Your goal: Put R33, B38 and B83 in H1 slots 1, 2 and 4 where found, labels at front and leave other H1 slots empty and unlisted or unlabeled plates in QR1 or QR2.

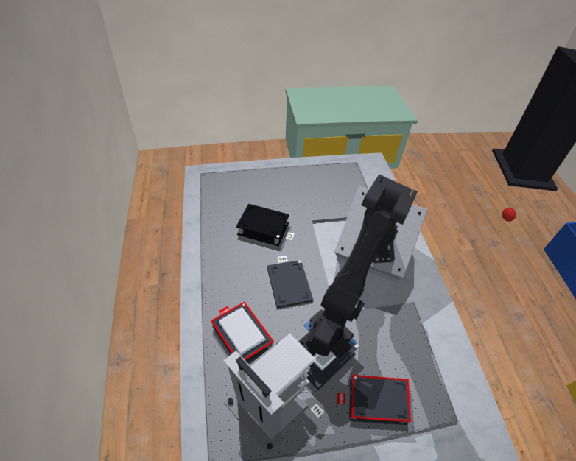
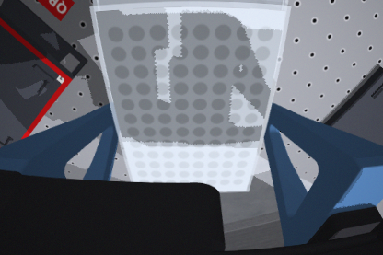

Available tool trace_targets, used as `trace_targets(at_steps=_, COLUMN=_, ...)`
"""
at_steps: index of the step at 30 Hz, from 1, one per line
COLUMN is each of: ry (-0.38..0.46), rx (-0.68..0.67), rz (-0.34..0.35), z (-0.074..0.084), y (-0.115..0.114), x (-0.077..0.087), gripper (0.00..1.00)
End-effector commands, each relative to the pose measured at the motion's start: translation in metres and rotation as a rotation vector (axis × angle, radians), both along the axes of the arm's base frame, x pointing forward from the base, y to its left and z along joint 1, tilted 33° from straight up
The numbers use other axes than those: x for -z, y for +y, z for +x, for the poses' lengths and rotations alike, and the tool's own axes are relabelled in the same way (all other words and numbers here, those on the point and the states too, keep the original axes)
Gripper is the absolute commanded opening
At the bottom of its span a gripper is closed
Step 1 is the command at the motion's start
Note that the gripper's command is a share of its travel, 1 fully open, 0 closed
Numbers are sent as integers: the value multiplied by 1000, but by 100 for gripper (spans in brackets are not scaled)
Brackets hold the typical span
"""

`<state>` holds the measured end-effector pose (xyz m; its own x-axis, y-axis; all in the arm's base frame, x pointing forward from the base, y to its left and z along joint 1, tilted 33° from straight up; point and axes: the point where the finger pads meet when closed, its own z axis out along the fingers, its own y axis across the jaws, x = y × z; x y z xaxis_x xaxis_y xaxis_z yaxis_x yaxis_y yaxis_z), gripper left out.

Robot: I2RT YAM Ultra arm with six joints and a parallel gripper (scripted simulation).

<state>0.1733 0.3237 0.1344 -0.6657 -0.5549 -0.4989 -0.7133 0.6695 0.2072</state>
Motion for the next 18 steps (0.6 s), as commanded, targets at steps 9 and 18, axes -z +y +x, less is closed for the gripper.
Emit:
trace_targets(at_steps=9, ry=-9, rx=-3, rz=8, z=0, y=8, x=7, gripper=86)
trace_targets(at_steps=18, ry=-1, rx=6, rz=-7, z=3, y=5, x=17, gripper=86)
